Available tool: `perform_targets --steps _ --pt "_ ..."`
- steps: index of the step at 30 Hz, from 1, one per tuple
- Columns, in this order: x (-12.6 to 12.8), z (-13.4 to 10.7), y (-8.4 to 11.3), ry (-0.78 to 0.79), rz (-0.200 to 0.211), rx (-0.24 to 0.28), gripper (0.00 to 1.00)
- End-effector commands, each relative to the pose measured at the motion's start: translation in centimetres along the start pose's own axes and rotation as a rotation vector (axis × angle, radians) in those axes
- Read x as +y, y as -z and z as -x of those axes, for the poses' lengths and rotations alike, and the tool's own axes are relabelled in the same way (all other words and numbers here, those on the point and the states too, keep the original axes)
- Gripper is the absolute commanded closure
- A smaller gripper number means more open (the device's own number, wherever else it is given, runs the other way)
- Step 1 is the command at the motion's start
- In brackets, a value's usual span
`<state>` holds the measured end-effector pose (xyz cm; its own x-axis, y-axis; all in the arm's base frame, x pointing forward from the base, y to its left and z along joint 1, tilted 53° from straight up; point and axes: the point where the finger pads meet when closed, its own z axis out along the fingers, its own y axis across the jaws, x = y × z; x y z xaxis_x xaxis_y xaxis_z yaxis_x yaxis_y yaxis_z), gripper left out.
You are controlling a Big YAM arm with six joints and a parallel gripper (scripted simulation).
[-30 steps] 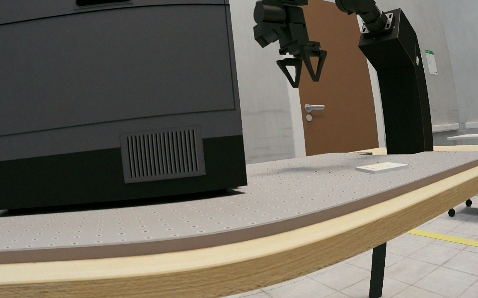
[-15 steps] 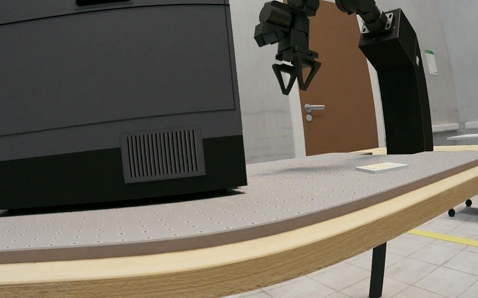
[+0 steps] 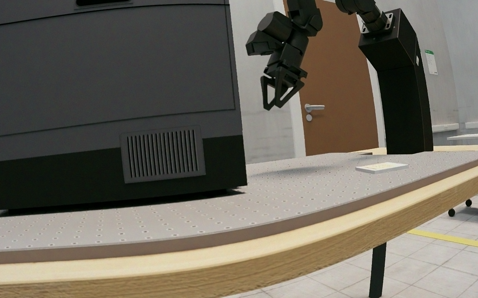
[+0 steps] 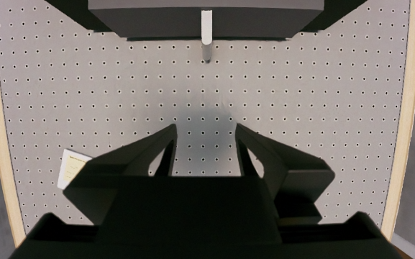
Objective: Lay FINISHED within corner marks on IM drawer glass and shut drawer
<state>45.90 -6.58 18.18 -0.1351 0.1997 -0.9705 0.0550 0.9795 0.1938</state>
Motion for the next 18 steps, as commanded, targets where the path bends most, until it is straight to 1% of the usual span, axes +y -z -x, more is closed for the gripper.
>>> perform_targets --steps 1,12,14,15,16,18 --pt "0.4 0.7 -1.4 -0.012 0.008 0.002 0.48" --pt "0.2 3.7 -6.1 -0.009 0.007 0.002 0.70" --pt "0.2 3.7 -6.1 -0.009 0.007 0.002 0.70" --pt "0.6 5.7 -6.0 -0.002 0.014 -0.035 0.72" --pt "0.5 5.5 -6.4 -0.003 0.013 -0.027 0.74" --pt "0.5 5.4 -6.4 -0.004 0.012 -0.025 0.74"
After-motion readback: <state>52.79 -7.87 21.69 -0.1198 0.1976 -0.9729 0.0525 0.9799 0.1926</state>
